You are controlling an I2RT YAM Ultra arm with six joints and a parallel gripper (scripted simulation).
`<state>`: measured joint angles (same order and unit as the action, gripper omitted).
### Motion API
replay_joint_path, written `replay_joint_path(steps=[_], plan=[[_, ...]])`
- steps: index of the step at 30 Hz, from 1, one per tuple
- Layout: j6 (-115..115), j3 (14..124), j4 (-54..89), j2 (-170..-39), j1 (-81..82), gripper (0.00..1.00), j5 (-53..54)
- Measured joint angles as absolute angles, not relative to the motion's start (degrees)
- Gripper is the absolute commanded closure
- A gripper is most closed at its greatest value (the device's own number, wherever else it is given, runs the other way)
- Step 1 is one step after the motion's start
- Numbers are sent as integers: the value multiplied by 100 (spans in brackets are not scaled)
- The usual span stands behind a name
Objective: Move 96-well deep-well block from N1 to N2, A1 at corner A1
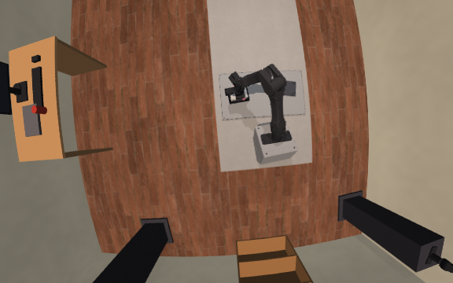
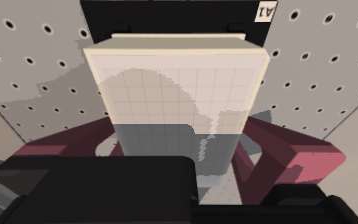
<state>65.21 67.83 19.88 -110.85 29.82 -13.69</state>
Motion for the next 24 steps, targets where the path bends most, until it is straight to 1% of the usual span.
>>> replay_joint_path(steps=[13,24], plan=[[6521,6781,2014,-11063,2982,100,-1369],[6497,6761,2206,-10794,3039,100,-1369]])
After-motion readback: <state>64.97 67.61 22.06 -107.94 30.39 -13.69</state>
